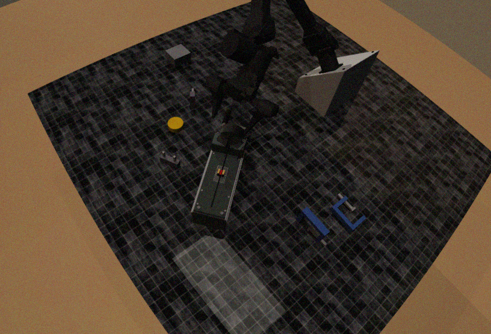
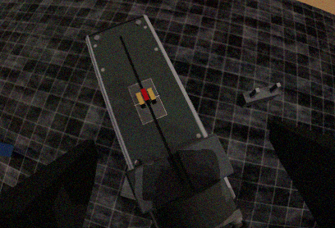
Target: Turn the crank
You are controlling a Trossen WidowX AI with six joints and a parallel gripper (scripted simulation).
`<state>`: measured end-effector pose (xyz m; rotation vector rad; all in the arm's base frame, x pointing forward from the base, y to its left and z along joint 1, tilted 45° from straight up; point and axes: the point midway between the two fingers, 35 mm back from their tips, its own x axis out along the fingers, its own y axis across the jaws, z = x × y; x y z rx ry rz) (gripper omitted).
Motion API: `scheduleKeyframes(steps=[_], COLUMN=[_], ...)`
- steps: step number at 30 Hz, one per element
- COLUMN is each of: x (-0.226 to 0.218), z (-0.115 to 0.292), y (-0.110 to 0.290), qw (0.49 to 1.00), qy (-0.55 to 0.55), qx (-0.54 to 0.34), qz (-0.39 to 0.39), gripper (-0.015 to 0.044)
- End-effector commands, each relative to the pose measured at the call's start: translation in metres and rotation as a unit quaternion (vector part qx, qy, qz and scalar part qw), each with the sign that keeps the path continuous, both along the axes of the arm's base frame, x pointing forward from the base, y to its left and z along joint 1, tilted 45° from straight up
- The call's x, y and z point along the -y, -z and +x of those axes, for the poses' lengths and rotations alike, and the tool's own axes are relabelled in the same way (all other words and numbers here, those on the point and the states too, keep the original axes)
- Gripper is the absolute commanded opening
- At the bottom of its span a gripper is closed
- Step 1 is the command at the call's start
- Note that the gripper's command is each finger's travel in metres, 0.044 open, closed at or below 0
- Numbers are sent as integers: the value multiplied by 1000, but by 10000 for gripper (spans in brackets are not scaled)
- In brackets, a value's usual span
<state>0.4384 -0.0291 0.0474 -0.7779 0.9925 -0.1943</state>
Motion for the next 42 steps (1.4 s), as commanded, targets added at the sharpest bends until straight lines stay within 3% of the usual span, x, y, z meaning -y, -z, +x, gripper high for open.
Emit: scheduleKeyframes(steps=[1,14,19,32,42], x=[13,47,48,94,104], z=[-11,-66,-69,-77,-78], y=[-14,-57,-59,-13,-3], qw=[999,988,987,987,987], qy=[-25,-127,-132,-132,-132], qx=[-22,-85,-87,-88,-88], qz=[5,26,27,26,25], gripper=[440,440,440,440,440])
